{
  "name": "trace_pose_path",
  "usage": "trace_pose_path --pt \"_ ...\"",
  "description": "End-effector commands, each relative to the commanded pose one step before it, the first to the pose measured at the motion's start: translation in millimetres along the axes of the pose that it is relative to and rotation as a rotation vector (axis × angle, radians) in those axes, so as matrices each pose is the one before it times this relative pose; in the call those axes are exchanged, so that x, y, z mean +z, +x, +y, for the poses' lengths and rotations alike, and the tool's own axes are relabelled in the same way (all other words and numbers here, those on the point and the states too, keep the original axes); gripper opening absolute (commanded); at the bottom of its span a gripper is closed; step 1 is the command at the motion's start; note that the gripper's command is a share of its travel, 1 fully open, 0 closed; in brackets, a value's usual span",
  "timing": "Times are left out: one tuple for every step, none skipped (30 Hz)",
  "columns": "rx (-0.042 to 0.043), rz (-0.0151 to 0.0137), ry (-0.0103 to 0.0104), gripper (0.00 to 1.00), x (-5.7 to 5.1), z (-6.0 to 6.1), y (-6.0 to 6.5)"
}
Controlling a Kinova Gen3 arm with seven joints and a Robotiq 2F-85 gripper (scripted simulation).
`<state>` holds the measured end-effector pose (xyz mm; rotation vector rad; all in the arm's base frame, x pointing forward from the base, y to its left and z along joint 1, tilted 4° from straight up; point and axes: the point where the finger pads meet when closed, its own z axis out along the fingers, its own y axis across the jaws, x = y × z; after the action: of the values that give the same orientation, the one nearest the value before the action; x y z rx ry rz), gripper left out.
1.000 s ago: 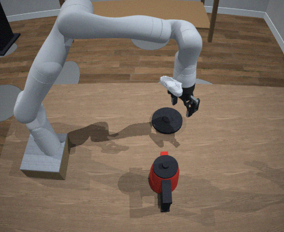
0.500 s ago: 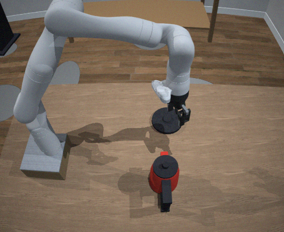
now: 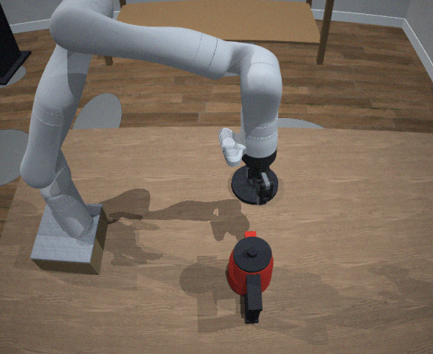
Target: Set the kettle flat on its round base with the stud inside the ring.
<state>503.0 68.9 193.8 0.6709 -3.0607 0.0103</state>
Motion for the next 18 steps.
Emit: trace_pose_path --pt "0.03071 -0.00519 0.00166 0.8 -3.68 -4.81 6.16" --pt "0.01391 -0.00005 -0.00012 0.8 -0.13 -1.57 2.33" --pt "0.0137 -0.00005 -0.00012 0.8 -0.12 -1.56 2.28" --pt "0.01348 -0.00005 -0.00013 0.8 -0.12 -1.55 2.23" --pt "0.01325 -0.00005 -0.00014 0.8 -0.11 -1.54 2.18" --pt "0.01302 -0.00006 -0.00014 0.8 -0.11 -1.52 2.13" --pt "0.01279 -0.00006 -0.00015 0.8 -0.1 -1.51 2.08" --pt "0.01255 -0.00006 -0.00016 0.8 -0.1 -1.49 2.03" --pt "0.01231 -0.00006 -0.00016 0.8 -0.09 -1.47 1.98" --pt "0.01207 -0.00006 -0.00016 0.8 -0.09 -1.45 1.93" --pt "0.01182 -0.00006 -0.00017 0.8 -0.08 -1.43 1.88" --pt "0.01157 -0.00006 -0.00017 0.8 -0.08 -1.41 1.83" --pt "0.01132 -0.00006 -0.00017 0.8 -0.07 -1.39 1.78" --pt "0.0 0.0 0.0 0.8 0.0 0.0 0.0" --pt "0.0 0.0 0.0 0.8 0.0 0.0 0.0" --pt "0.01107 -0.00006 -0.00018 0.8 -0.07 -1.37 1.73" --pt "0.01081 -0.00006 -0.00018 0.8 -0.06 -1.35 1.68" --pt "0.01055 -0.00006 -0.00018 0.8 -0.06 -1.32 1.63"
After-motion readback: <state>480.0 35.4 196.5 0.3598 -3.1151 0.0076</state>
